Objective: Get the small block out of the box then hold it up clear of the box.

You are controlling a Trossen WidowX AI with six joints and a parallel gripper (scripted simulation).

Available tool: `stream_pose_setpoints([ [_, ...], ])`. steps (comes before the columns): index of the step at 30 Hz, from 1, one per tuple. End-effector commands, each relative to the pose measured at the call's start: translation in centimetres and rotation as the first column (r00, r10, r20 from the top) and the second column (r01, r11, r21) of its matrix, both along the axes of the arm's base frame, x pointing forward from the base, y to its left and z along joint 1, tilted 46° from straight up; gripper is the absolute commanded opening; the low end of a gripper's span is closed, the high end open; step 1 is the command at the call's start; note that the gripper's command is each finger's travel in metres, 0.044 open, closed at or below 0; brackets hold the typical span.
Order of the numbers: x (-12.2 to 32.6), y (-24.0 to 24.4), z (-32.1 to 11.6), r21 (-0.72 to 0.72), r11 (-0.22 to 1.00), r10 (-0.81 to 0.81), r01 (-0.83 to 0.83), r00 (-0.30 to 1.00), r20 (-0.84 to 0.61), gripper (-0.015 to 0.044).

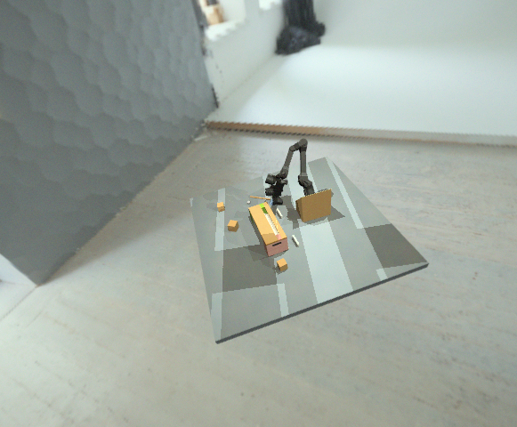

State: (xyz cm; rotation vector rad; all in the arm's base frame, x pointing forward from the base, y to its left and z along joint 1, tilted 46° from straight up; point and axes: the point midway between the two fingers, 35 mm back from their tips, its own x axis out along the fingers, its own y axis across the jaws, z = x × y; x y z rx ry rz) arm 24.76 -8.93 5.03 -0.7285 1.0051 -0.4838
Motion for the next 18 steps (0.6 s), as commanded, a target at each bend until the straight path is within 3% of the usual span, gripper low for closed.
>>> stream_pose_setpoints([
  [1, 0.00, 0.23, 0.26, -0.071, 0.994, 0.081, -0.088, 0.992, -0.096, 0.0000],
  [18, -0.22, 1.04, 1.07, -0.256, 0.828, 0.300, -0.499, 0.780, -0.550, 0.0000],
])
